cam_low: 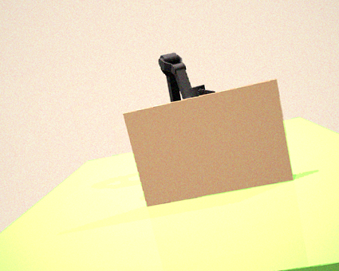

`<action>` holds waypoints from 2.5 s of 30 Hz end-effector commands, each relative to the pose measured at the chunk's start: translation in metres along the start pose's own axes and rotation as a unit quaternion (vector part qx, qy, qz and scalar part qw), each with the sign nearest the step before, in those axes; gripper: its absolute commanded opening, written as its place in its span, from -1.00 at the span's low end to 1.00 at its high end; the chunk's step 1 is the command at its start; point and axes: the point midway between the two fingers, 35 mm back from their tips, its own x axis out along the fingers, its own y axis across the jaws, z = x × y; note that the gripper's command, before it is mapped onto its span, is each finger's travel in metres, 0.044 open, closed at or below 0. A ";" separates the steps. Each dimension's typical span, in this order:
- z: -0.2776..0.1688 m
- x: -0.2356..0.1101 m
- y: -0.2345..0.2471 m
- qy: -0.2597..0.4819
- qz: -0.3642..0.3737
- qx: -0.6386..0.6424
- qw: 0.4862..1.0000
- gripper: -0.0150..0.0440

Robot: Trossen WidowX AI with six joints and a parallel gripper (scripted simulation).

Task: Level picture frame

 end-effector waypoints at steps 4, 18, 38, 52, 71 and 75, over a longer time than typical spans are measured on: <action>0.002 0.001 0.005 -0.002 0.008 0.005 1.000 -0.49; 0.004 0.001 0.004 -0.002 0.008 0.005 1.000 -0.49; 0.008 0.001 0.003 -0.002 0.008 0.005 1.000 -0.49; 0.008 0.001 -0.002 -0.002 0.008 0.005 1.000 -0.49; 0.007 0.001 -0.006 -0.001 0.002 0.003 1.000 -0.49; 0.007 0.001 -0.007 -0.001 0.002 0.003 1.000 -0.49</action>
